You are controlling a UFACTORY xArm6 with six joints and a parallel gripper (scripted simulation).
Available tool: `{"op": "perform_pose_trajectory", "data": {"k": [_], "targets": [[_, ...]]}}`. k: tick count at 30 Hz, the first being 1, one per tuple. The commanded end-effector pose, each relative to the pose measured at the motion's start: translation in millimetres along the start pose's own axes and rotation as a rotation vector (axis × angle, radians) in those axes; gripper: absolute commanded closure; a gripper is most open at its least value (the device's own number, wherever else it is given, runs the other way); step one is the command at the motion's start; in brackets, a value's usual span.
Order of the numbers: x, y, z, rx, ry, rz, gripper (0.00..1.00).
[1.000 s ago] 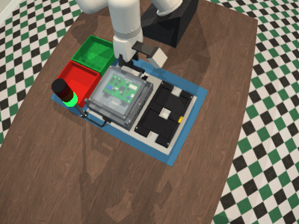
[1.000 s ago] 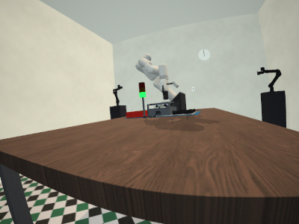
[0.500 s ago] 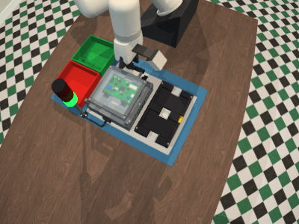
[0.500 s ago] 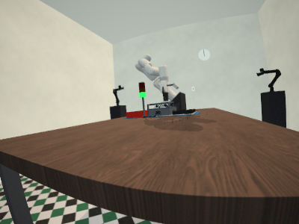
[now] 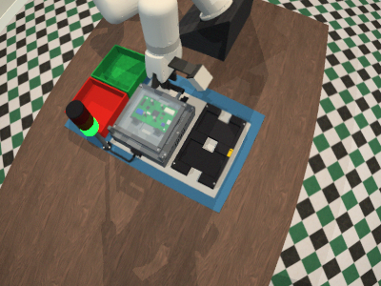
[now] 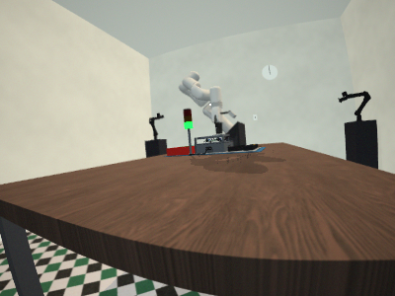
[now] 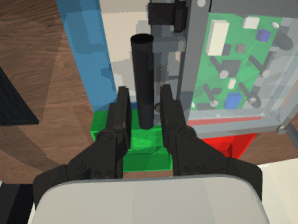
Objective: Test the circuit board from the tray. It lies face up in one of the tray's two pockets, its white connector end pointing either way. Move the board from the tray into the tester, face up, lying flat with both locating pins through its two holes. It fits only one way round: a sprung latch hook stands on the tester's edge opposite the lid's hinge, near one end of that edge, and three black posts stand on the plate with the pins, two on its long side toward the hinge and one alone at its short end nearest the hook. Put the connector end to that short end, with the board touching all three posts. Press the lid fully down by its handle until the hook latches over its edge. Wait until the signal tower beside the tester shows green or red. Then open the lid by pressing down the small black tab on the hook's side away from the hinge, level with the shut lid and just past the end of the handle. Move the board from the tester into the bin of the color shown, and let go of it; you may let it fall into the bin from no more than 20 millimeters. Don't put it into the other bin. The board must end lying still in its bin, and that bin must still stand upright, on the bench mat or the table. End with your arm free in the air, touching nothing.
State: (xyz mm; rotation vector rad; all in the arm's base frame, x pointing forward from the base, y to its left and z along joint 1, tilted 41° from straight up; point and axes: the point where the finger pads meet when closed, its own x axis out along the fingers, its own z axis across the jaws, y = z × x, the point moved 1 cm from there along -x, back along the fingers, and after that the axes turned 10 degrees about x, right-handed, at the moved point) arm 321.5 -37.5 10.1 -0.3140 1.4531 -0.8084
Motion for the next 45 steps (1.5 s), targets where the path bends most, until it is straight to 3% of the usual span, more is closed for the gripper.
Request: {"op": "perform_pose_trajectory", "data": {"k": [1,14,25,26,45], "targets": [[3.4,0.4,0.9,0.001,-0.002,0.002,0.73],[23.7,0.5,0.9,0.001,-0.002,0.002,0.73],[24.8,0.5,0.9,0.001,-0.002,0.002,0.73],[24.8,0.5,0.9,0.001,-0.002,0.002,1.00],[24.8,0.5,0.9,0.001,-0.002,0.002,1.00]]}}
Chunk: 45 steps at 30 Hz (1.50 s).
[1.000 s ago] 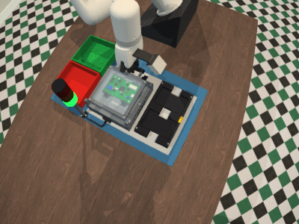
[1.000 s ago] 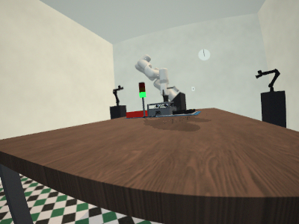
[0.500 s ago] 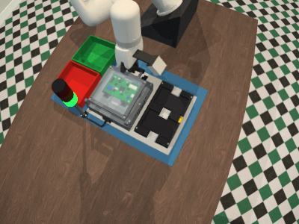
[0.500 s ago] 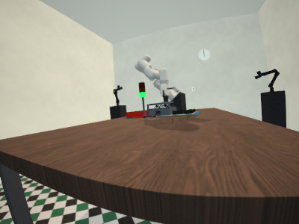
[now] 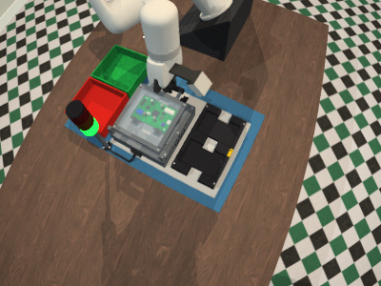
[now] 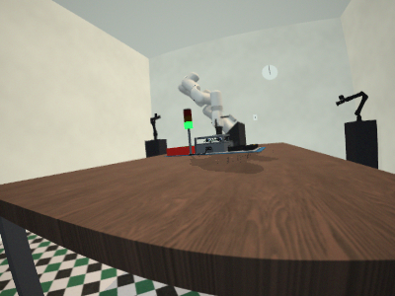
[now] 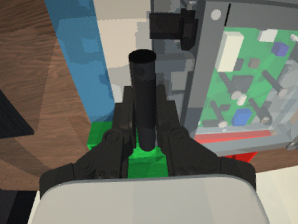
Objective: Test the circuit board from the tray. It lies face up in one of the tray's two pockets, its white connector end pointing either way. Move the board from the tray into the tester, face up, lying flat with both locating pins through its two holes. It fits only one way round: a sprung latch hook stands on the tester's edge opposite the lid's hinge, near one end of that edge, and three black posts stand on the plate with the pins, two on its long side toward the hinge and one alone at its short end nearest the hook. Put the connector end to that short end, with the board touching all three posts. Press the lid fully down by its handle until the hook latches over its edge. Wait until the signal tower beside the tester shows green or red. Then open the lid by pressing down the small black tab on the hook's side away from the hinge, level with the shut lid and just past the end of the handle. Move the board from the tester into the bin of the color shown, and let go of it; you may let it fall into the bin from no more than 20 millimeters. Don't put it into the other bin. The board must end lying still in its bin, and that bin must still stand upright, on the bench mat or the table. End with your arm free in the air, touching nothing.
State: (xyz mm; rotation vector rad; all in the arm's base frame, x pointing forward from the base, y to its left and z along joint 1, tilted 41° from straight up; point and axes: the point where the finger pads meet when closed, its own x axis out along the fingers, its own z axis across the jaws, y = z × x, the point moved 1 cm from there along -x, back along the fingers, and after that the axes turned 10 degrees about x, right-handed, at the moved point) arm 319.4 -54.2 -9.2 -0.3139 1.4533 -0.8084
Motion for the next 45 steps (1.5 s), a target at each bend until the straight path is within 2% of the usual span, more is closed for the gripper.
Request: {"op": "perform_pose_trajectory", "data": {"k": [1,45], "targets": [[-0.8,0.4,1.0,0.001,-0.002,0.002,1.00],[-6.2,0.5,1.6,0.001,-0.002,0.001,1.00]]}}
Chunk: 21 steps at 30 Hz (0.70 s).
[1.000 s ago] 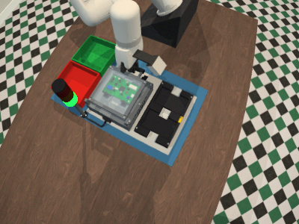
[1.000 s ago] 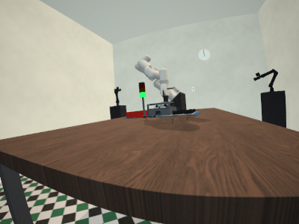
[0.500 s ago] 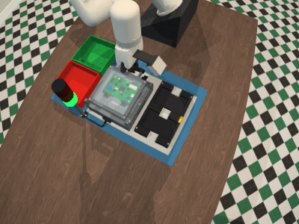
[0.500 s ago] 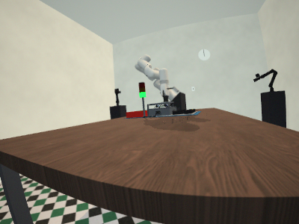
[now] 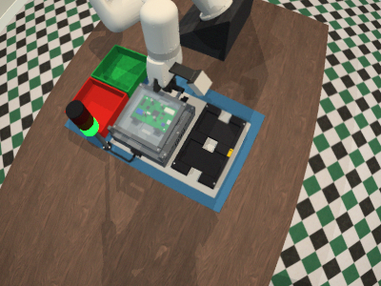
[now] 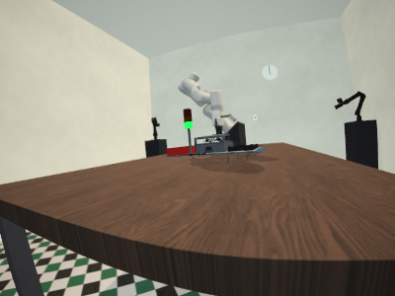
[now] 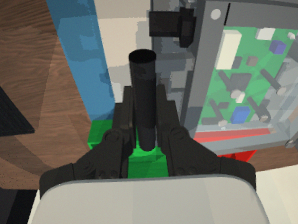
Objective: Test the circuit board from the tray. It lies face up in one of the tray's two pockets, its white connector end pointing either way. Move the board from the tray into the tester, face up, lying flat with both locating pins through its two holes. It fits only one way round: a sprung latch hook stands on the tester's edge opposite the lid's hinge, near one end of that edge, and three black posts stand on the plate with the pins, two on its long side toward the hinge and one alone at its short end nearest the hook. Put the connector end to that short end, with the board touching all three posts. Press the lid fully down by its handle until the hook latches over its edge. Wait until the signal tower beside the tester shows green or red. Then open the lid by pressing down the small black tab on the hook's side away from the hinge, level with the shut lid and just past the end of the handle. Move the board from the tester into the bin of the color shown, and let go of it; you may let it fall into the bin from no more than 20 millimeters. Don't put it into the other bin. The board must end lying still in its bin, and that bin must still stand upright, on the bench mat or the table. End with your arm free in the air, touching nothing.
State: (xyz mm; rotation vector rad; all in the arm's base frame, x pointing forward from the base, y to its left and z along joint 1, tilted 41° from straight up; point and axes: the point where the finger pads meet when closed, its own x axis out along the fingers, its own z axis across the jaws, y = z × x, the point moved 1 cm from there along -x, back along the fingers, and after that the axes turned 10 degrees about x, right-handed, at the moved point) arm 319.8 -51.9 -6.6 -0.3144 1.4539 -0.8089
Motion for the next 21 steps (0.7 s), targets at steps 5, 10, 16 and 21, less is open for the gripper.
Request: {"op": "perform_pose_trajectory", "data": {"k": [5,10,16,21], "targets": [[-7.0,0.5,1.8,0.001,-0.003,0.002,1.00],[-13.0,0.7,2.2,0.001,-0.003,0.002,1.00],[-19.3,0.8,3.4,0.001,-0.003,0.002,1.00],[-29.1,1.1,5.0,0.001,-0.003,0.002,1.00]]}}
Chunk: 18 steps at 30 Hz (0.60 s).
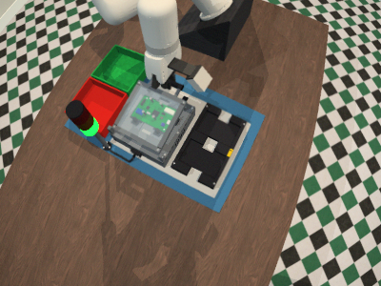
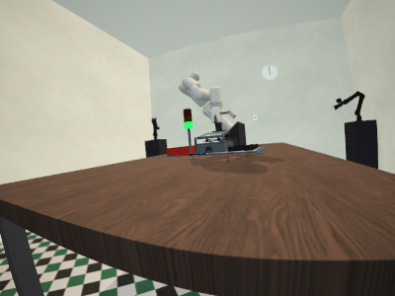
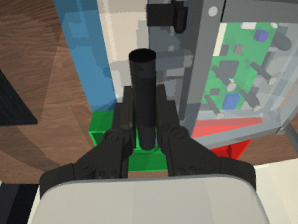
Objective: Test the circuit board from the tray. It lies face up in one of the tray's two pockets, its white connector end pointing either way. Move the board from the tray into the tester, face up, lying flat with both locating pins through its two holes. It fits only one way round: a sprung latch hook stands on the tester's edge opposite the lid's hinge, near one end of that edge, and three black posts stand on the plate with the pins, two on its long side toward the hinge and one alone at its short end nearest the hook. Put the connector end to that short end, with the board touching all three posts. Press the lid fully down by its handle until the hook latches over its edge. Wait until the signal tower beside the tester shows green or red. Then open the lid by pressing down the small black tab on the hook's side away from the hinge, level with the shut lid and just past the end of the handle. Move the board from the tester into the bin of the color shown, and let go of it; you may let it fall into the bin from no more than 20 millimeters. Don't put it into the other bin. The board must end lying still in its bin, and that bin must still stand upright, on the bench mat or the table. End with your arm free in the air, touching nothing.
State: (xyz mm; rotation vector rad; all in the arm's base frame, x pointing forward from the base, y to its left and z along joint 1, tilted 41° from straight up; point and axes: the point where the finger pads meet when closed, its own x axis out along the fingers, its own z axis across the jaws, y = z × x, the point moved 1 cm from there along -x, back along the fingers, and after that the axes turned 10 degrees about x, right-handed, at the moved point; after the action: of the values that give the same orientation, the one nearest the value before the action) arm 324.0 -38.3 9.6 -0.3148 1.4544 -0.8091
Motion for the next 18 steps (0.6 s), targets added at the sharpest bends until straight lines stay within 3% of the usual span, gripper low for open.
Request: {"op": "perform_pose_trajectory", "data": {"k": [1,11,18], "targets": [[-10.0,0.8,3.3,0.001,-0.003,0.002,1.00],[-32.6,2.0,10.1,0.002,-0.003,0.002,1.00],[-58.1,4.0,21.9,0.001,-0.003,0.003,1.00]]}}
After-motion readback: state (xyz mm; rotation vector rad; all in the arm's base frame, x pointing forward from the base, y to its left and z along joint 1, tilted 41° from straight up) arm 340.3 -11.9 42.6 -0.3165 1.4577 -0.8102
